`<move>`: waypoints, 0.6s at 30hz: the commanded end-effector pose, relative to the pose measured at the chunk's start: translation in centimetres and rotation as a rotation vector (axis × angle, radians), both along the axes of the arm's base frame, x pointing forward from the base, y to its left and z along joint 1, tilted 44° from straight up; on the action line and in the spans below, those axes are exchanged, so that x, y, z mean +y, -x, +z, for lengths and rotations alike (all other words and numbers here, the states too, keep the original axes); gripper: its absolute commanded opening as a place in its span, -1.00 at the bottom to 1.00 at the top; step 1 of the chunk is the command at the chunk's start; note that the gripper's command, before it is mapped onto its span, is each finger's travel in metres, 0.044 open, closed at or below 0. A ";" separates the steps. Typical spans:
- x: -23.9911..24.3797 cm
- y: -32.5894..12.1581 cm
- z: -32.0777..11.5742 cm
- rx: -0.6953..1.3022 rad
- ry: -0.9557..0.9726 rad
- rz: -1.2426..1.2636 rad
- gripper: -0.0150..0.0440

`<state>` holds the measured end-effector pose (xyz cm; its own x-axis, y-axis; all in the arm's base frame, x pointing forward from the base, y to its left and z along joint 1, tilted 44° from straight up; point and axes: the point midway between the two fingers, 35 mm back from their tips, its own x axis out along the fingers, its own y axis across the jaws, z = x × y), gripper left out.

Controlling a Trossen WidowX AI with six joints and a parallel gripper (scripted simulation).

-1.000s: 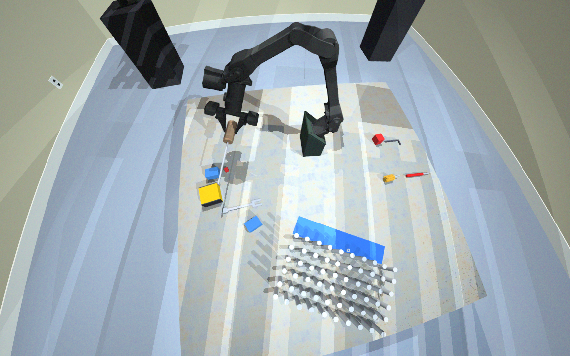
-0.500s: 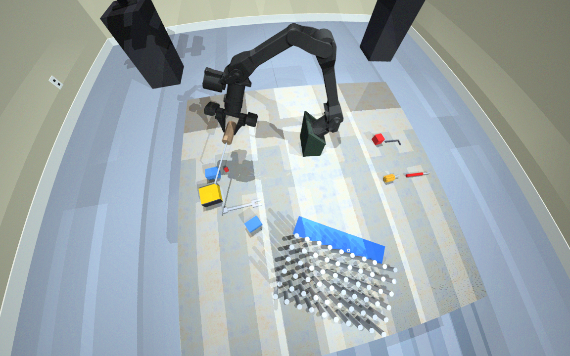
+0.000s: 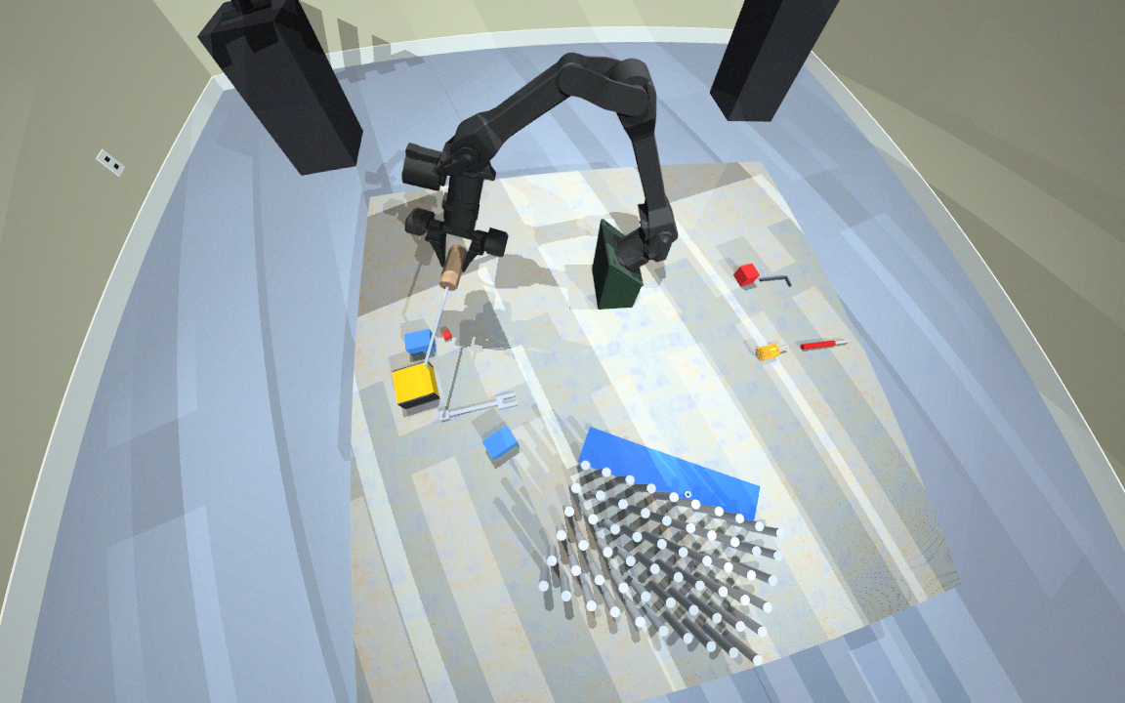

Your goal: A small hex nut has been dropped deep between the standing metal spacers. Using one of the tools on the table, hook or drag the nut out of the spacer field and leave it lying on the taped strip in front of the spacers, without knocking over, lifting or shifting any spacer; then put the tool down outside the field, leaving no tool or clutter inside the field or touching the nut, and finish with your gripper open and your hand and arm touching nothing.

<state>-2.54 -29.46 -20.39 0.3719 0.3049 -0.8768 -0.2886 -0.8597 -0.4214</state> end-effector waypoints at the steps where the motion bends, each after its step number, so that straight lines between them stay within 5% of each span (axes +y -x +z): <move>1: 0.3 0.0 -0.4 -0.003 0.003 0.000 -0.49; 18: 1.5 0.0 -2.2 -0.003 0.003 -0.001 -0.49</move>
